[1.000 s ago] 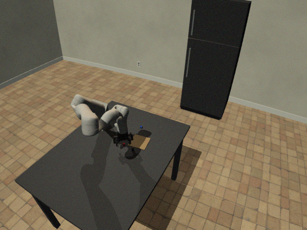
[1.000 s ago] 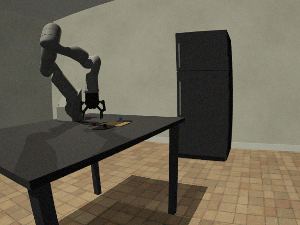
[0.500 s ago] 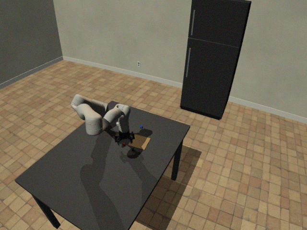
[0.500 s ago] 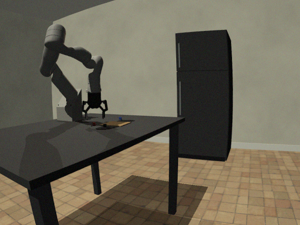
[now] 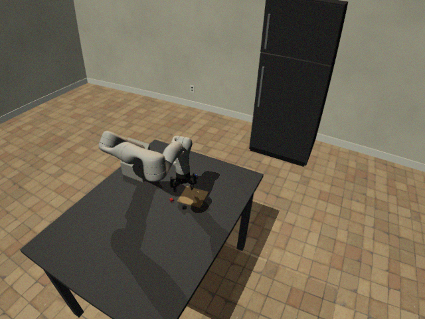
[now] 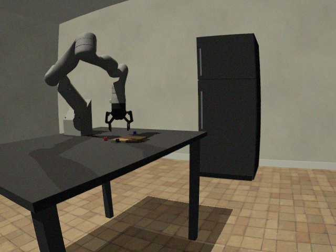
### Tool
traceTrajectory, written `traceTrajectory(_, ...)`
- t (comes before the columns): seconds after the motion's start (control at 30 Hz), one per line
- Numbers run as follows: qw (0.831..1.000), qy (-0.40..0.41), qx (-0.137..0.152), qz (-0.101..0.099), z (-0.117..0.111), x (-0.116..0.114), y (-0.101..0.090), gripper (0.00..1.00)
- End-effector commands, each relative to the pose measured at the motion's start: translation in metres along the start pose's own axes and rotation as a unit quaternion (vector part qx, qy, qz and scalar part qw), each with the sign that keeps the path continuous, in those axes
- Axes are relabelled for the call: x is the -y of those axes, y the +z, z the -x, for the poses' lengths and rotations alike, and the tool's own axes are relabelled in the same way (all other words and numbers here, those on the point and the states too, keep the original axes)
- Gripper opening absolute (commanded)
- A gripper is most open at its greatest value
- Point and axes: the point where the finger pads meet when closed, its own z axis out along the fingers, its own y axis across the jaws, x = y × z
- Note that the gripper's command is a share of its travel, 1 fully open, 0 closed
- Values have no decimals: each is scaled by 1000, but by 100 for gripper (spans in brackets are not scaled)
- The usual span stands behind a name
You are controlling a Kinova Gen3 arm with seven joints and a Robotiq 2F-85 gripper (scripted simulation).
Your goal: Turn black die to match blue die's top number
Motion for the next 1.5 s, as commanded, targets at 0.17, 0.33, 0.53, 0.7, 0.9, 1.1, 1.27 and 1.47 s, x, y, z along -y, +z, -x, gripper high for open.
traceTrajectory(0.17, 1000, -20, -2, 1, -65, -57, 0, 100)
traceTrajectory(0.33, 1000, -20, -2, 1, -79, -72, 0, 100)
traceTrajectory(0.53, 1000, -20, -2, 1, -98, -91, 0, 100)
traceTrajectory(0.7, 1000, -20, -2, 1, -104, -97, 0, 100)
traceTrajectory(0.9, 1000, -20, -2, 1, -104, -97, 0, 100)
traceTrajectory(1.1, 1000, -20, -2, 1, -104, -97, 0, 100)
traceTrajectory(1.27, 1000, -20, -2, 1, -104, -97, 0, 100)
traceTrajectory(1.47, 1000, -20, -2, 1, -104, -97, 0, 100)
